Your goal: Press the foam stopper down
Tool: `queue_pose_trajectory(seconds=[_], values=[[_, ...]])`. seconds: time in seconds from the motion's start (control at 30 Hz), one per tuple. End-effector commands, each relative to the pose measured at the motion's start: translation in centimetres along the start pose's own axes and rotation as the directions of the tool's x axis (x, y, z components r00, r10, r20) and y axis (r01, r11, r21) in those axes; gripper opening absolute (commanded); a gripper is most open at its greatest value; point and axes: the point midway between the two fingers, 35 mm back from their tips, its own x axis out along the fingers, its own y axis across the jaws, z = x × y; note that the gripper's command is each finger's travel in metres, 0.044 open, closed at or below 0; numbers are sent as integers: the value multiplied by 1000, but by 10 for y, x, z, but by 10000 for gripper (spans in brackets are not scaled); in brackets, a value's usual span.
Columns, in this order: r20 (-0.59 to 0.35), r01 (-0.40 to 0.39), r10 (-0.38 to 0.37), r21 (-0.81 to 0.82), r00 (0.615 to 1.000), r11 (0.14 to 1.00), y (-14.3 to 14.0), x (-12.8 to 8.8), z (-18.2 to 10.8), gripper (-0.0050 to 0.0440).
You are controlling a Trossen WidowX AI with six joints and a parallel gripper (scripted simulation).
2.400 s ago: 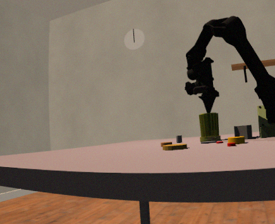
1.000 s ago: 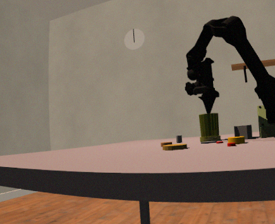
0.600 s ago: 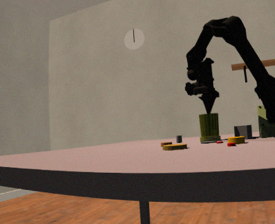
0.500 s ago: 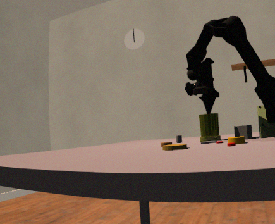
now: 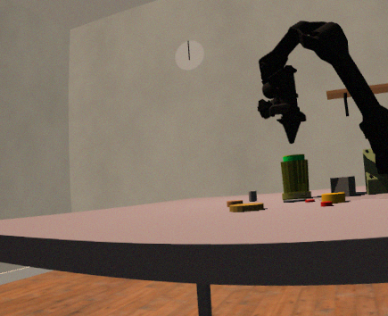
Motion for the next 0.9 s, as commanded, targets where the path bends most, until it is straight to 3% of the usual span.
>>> queue_pose_trajectory(seconds=[0.0, 0.87], values=[[-4, -1, 1, 4, 1000, 1000, -2, -20, -2, 0], [10, 3, -3, 5, 1000, 1000, -1, -17, -1, 0]])
